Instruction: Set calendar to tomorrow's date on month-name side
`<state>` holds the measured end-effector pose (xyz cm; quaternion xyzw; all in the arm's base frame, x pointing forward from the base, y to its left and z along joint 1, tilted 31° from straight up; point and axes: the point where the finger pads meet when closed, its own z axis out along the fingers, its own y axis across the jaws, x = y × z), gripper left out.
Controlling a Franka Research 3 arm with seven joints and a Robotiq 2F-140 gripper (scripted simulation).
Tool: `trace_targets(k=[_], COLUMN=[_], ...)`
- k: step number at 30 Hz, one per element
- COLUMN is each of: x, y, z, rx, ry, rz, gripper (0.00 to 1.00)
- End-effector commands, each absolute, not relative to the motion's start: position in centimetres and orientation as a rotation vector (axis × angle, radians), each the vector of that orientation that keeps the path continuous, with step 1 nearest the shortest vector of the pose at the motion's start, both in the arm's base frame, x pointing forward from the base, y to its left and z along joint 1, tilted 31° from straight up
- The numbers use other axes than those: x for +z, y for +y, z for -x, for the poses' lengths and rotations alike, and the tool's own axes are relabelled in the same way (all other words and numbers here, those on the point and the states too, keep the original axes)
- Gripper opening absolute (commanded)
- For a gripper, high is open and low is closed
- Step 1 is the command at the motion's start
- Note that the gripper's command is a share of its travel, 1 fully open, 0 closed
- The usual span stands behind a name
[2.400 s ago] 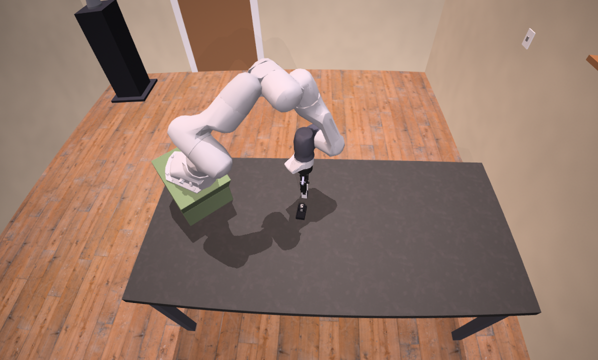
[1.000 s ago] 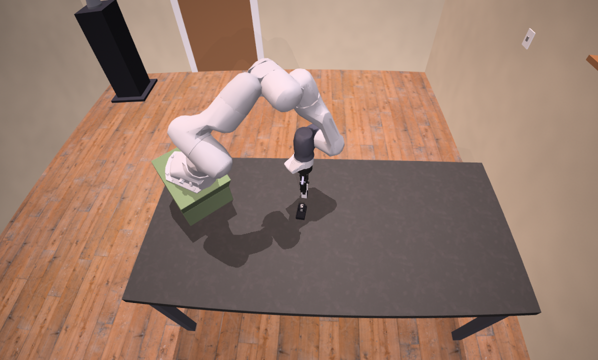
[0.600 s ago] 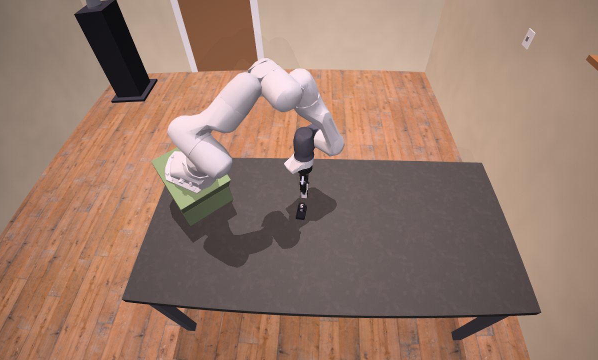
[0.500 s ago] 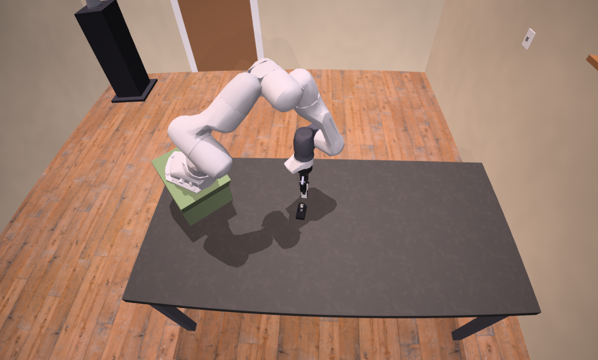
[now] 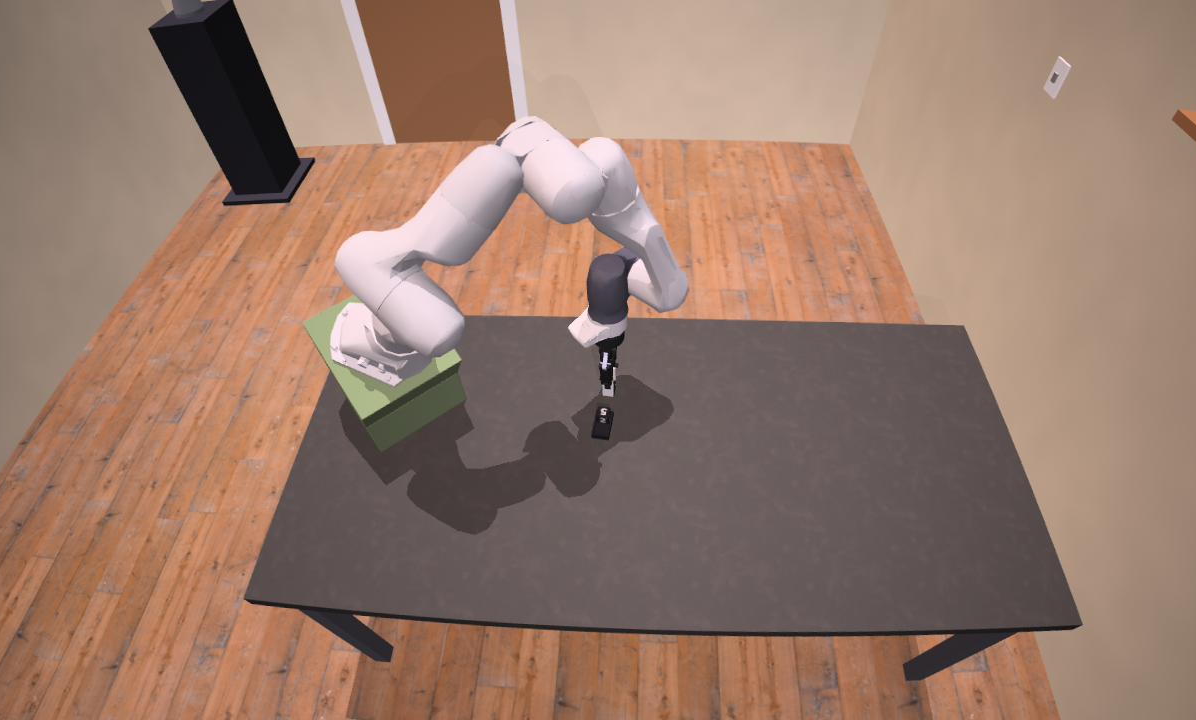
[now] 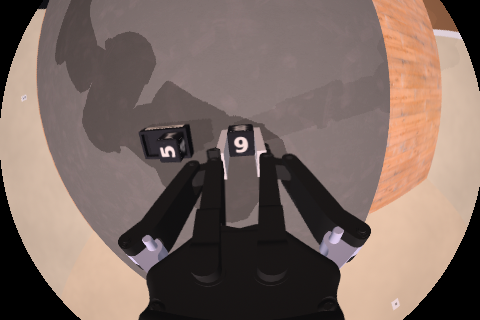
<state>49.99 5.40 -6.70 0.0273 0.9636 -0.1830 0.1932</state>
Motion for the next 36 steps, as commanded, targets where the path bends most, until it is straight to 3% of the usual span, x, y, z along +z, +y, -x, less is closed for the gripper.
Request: trace_targets(k=[1, 36], x=[-6.89, -7.15], y=[5.61, 5.5], z=[-50.01, -50.12], rx=[-0.505, -0.505], ry=[2.702, 2.702], rz=[-0.084, -0.084], gripper=[0.16, 0.16])
